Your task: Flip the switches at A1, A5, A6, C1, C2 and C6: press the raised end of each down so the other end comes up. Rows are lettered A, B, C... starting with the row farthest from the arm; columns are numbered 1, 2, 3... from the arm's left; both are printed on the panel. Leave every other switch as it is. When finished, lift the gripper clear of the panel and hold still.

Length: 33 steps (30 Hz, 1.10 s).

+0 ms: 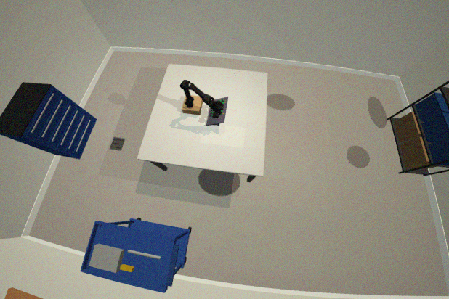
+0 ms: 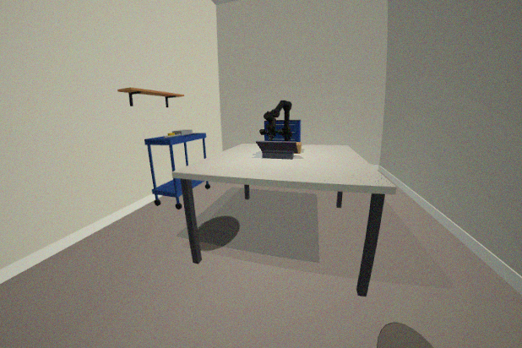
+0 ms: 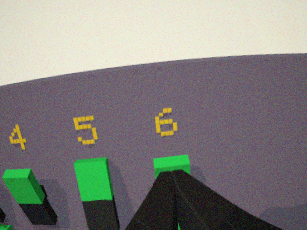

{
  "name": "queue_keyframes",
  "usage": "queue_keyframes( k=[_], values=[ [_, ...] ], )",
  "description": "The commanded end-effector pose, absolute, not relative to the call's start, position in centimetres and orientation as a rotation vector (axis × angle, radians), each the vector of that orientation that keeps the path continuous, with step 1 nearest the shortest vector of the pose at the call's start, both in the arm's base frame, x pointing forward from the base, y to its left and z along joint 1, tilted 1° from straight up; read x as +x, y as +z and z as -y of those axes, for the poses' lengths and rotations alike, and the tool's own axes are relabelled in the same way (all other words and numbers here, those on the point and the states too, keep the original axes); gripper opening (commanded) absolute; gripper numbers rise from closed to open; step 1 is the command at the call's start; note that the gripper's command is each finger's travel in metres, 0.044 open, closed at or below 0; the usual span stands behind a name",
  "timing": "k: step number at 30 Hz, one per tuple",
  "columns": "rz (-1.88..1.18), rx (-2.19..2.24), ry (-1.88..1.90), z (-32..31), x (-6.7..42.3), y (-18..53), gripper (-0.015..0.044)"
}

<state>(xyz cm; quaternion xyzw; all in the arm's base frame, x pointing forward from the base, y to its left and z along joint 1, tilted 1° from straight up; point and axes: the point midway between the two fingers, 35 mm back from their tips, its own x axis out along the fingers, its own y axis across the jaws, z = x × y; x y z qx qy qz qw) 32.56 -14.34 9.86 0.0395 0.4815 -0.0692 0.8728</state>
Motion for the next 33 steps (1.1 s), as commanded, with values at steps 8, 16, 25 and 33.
queue_keyframes(
  k=[8,16,25,33],
  values=[
    [-1.005,0.084,-0.150,14.4,32.7,9.7,0.0000],
    [-1.005,0.084,-0.150,14.4,32.7,9.6,0.0000],
    [-1.005,0.084,-0.150,14.4,32.8,9.5,0.0000],
    [-0.986,0.082,-0.150,14.0,29.8,14.0,0.0000]
  ],
)
